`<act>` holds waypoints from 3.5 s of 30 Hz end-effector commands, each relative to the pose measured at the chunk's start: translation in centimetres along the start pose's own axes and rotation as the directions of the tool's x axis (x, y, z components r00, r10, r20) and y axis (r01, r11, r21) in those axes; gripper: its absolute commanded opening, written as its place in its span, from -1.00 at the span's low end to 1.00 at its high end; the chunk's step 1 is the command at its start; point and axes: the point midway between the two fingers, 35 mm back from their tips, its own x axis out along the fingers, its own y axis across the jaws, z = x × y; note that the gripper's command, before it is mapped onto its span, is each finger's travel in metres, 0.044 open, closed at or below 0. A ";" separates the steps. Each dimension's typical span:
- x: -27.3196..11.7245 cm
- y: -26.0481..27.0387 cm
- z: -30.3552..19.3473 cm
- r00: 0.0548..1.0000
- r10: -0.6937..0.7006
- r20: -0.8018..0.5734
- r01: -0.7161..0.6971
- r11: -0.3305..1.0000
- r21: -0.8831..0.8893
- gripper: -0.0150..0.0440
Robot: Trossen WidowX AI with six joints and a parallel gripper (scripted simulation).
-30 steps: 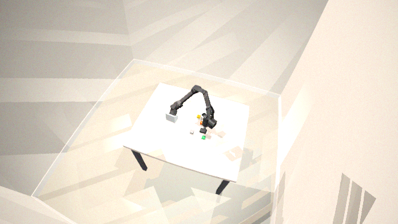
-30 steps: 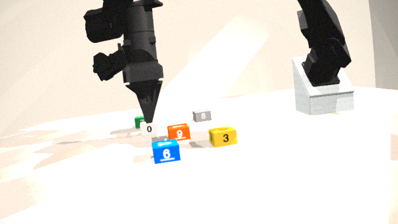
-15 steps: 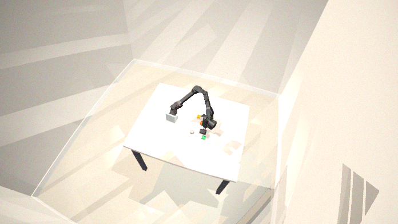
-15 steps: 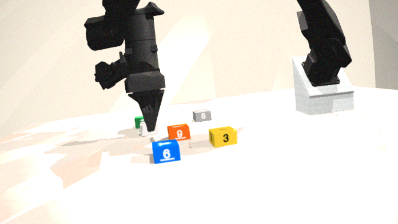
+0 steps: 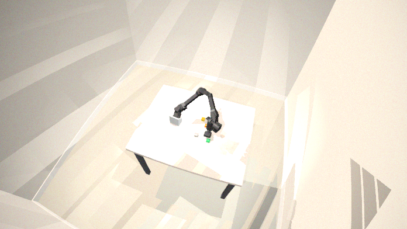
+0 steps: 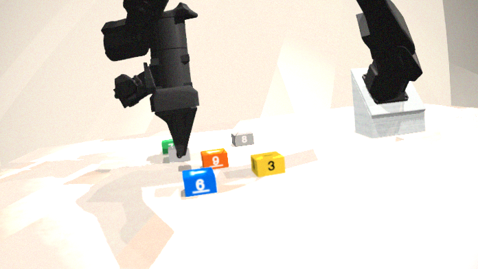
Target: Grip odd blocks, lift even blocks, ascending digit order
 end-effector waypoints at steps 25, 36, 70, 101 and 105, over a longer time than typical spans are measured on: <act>-1.2 0.0 0.0 1.000 0.003 0.001 -0.003 1.000 0.006 -0.08; -1.4 0.0 0.0 1.000 0.003 0.001 -0.003 1.000 0.006 -0.08; 0.1 0.0 0.0 1.000 0.004 0.001 -0.004 1.000 0.006 0.72; -11.7 -0.1 0.0 1.000 -0.001 -0.001 0.001 1.000 0.007 -0.08; -11.9 1.8 -0.7 1.000 -0.002 -0.002 0.002 1.000 0.008 -0.08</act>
